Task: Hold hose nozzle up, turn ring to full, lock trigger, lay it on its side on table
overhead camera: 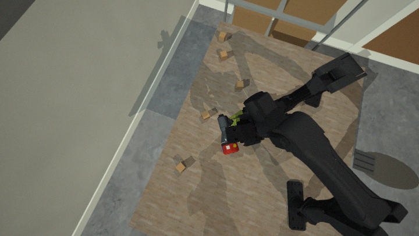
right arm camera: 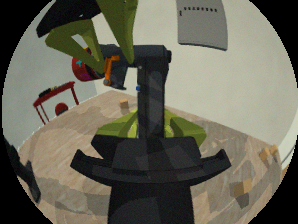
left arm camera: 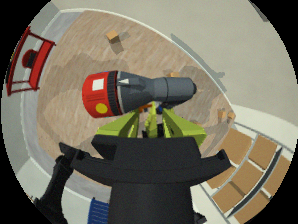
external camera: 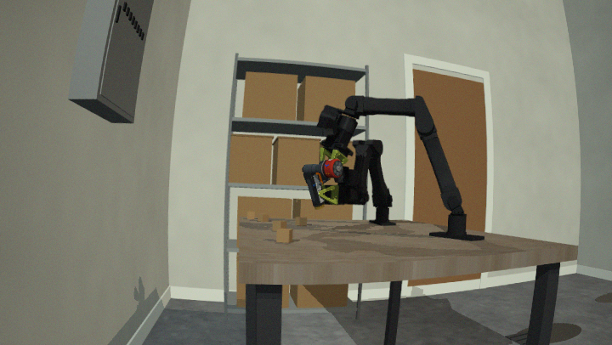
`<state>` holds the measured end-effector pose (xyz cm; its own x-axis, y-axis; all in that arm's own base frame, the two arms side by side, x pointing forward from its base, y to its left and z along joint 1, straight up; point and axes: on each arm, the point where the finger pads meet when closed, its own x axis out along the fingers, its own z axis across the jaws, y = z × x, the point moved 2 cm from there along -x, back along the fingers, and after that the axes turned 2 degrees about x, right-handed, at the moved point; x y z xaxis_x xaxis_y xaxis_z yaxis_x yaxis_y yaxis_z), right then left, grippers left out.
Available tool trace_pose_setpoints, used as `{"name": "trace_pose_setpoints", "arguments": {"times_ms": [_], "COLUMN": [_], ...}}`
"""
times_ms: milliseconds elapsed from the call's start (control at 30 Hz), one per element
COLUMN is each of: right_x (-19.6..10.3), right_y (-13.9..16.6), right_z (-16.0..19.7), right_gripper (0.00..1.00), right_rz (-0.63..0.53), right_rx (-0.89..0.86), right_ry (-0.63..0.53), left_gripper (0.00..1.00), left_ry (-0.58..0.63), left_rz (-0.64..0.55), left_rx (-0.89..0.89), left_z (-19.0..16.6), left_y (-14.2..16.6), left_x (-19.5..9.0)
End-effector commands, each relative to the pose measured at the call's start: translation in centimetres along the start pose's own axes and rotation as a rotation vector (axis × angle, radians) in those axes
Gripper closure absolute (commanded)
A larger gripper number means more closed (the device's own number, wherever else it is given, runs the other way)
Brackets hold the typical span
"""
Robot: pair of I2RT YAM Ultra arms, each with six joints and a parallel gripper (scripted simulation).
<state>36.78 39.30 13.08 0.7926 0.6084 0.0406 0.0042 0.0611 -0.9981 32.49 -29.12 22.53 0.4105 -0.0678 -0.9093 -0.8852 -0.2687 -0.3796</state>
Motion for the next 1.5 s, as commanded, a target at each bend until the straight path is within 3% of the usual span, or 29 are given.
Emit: {"name": "trace_pose_setpoints", "arguments": {"times_ms": [0, 933, 1067, 1167, 1267, 1467], "right_x": [0.7, 0.7, 0.7, 0.7, 0.7, 0.7], "right_y": [-6.5, -6.4, -6.4, -6.4, -6.4, -6.4], "right_z": [1.1, 1.4, 1.4, 1.4, 1.4, 1.4], "right_gripper": [0.65, 0.65, 0.65, 0.65, 0.65, 0.65], "right_rz": [-0.179, -0.178, -0.178, -0.178, -0.178, -0.178], "right_rx": [0.046, 0.045, 0.045, 0.046, 0.046, 0.047], "right_ry": [-0.04, -0.045, -0.045, -0.045, -0.045, -0.045], "left_gripper": [0.63, 0.63, 0.63, 0.63, 0.63, 0.63], "left_ry": [0.071, 0.111, 0.07, 0.096, 0.074, 0.09], "left_rz": [-0.029, -0.033, -0.006, -0.022, -0.004, -0.016], "left_rx": [0.006, 0.001, 0.008, -0.009, 0.005, -0.005], "left_z": [-1.7, -3.7, -3.4, -3.0, -3.0, -2.7], "left_y": [-0.8, -0.5, 0.6, 0.0, 0.9, 0.2], "left_x": [-1.2, -1.0, 1.1, -0.3, 0.8, 0.1]}}
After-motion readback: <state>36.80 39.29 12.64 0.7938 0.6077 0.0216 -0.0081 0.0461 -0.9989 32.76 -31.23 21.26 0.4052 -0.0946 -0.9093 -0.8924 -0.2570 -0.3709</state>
